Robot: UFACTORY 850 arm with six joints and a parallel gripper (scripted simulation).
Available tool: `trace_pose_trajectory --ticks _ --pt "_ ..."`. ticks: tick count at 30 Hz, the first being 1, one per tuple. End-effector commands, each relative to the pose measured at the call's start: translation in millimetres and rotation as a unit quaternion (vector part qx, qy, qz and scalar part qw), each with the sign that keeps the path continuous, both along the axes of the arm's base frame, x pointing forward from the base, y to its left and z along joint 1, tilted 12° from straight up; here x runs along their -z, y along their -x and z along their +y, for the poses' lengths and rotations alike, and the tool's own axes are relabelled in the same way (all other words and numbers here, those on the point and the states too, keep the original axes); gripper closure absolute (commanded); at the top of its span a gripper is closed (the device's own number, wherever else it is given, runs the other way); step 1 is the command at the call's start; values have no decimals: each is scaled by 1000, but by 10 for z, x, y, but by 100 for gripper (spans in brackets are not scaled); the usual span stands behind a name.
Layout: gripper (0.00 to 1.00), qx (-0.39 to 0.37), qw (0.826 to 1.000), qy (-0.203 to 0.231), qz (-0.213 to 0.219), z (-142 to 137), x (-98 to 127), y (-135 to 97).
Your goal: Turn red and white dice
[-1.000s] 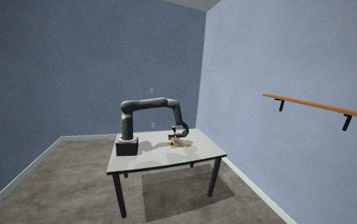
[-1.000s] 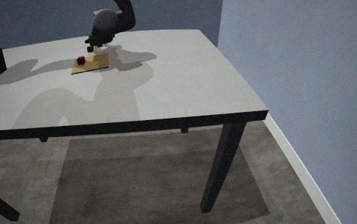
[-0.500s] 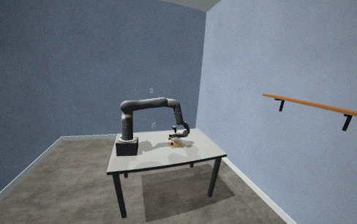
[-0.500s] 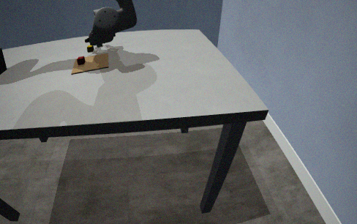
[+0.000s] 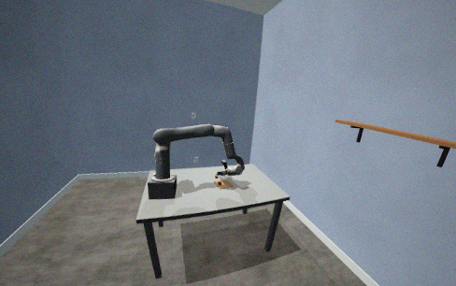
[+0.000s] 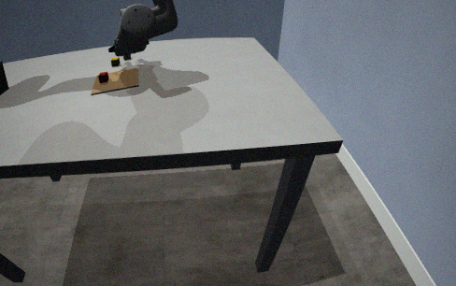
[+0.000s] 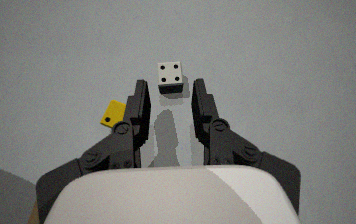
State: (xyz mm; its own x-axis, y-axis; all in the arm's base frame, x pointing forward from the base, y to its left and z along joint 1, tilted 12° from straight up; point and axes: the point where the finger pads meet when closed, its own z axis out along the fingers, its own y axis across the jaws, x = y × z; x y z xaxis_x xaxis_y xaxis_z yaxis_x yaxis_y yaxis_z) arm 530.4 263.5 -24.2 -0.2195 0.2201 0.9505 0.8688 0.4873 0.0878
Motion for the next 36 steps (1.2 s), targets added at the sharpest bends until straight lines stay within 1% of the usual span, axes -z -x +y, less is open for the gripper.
trace_pose_trajectory --ticks 1,6,16,18,22,27,29,30,32,35,36 --pt "58 0 1000 0 -1 -6 -13 -12" --pt "58 0 1000 0 -1 -24 -97 -13" --pt "58 0 1000 0 -1 -108 -506 -19" --pt "58 0 1000 0 -1 -108 -506 -19" --pt "58 0 1000 0 -1 -126 -588 -20" --pt "58 -1 1000 3 -1 -122 -596 -14" --pt "58 -6 1000 23 -1 -94 -583 23" --pt "58 -11 999 43 -2 -69 -571 56" --pt "58 -23 995 99 -7 -9 -541 148" --pt "58 -23 995 99 -7 -9 -541 149" --pt "58 -28 990 136 -13 21 -526 202"
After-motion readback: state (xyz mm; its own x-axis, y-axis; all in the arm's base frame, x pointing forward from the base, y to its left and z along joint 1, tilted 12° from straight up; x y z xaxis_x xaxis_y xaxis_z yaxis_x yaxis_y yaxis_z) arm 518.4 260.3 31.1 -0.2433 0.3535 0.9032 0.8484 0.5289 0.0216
